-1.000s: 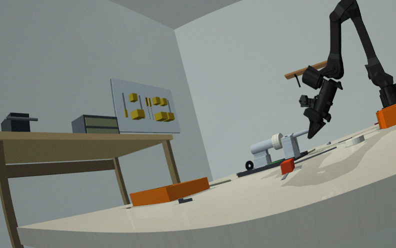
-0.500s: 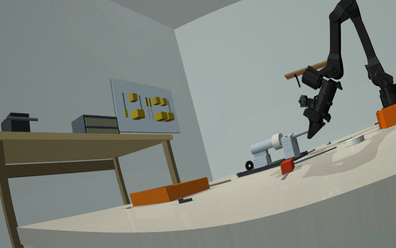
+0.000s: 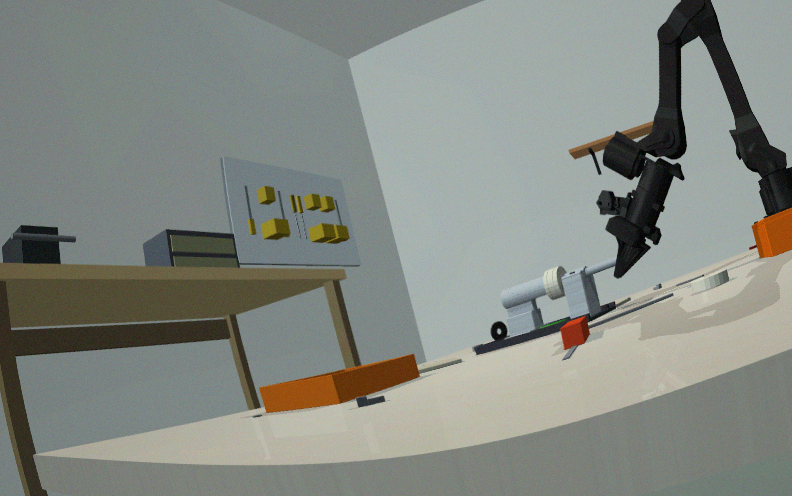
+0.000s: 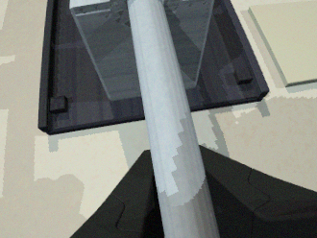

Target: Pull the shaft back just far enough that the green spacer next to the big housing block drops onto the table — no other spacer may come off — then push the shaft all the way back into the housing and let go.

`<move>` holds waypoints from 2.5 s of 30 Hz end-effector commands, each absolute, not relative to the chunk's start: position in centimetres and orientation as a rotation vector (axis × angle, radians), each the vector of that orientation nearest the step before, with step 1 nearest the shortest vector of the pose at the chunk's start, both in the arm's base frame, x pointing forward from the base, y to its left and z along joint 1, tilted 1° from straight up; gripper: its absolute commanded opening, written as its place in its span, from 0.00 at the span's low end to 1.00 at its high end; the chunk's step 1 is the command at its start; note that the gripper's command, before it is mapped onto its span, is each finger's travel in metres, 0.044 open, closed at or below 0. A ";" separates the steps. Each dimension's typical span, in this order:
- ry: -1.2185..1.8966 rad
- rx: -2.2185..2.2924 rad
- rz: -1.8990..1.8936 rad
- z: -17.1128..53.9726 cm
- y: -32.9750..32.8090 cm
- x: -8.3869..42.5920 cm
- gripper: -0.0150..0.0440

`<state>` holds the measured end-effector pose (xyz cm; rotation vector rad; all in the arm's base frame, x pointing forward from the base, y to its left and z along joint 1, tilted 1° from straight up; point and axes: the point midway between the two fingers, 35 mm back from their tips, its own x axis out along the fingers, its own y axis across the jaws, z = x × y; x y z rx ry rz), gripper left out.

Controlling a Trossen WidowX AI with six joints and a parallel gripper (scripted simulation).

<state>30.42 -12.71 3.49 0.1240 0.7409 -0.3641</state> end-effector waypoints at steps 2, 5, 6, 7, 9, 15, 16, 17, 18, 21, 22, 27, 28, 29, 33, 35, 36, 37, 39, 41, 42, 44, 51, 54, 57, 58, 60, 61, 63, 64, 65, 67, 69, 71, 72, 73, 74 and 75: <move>0.736 0.122 -0.364 3.7 -12.8 30.6 0.25; 0.736 0.122 -0.364 3.7 -12.8 30.6 0.25; 0.736 0.122 -0.364 3.7 -12.8 30.6 0.25; 0.736 0.122 -0.364 3.7 -12.8 30.7 0.25; 0.736 0.122 -0.364 3.7 -12.8 30.7 0.25; 0.735 0.122 -0.364 3.7 -12.9 30.9 0.25; 0.735 0.122 -0.364 3.7 -12.9 30.9 0.25; 0.735 0.122 -0.364 3.7 -12.9 30.9 0.25; 0.735 0.122 -0.364 3.7 -12.9 31.0 0.25; 0.735 0.122 -0.364 3.7 -13.0 31.0 0.25; 0.735 0.122 -0.364 3.7 -13.0 31.1 0.25; 0.735 0.122 -0.364 3.7 -13.0 31.2 0.25; 0.735 0.122 -0.364 3.7 -13.0 31.2 0.25; 0.735 0.122 -0.364 3.7 -13.0 31.3 0.25; 0.735 0.122 -0.364 3.7 -13.1 31.4 0.25; 0.735 0.122 -0.364 3.7 -13.1 31.5 0.25; 0.735 0.122 -0.364 3.7 -13.1 31.5 0.25; 0.735 0.122 -0.364 3.7 -13.1 31.5 0.25; 0.735 0.122 -0.364 3.7 -13.2 31.6 0.25; 0.735 0.122 -0.364 3.7 -13.2 31.6 0.25; 0.735 0.122 -0.364 3.7 -13.2 31.7 0.25; 0.734 0.122 -0.364 3.8 -13.2 31.7 0.25; 0.734 0.122 -0.364 3.8 -13.3 31.9 0.25; 0.734 0.122 -0.364 3.8 -13.3 32.0 0.25; 0.734 0.122 -0.364 3.8 -13.4 32.1 0.25; 0.734 0.122 -0.364 3.8 -13.4 32.1 0.25; 0.734 0.122 -0.364 3.8 -13.4 32.2 0.25; 0.734 0.122 -0.364 3.8 -13.4 32.2 0.25; 0.734 0.122 -0.364 3.8 -13.4 32.3 0.25; 0.734 0.122 -0.364 3.8 -13.5 32.3 0.25; 0.734 0.122 -0.364 3.8 -13.5 32.3 0.25; 0.734 0.122 -0.364 3.8 -13.5 32.4 0.25; 0.734 0.122 -0.364 3.8 -13.5 32.5 0.25; 0.734 0.122 -0.364 3.8 -13.5 32.5 0.25; 0.734 0.122 -0.364 3.8 -13.5 32.5 0.25; 0.734 0.122 -0.364 3.8 -13.6 32.6 0.25; 0.734 0.122 -0.364 3.8 -13.6 32.6 0.25; 0.734 0.122 -0.364 3.8 -13.6 32.6 0.25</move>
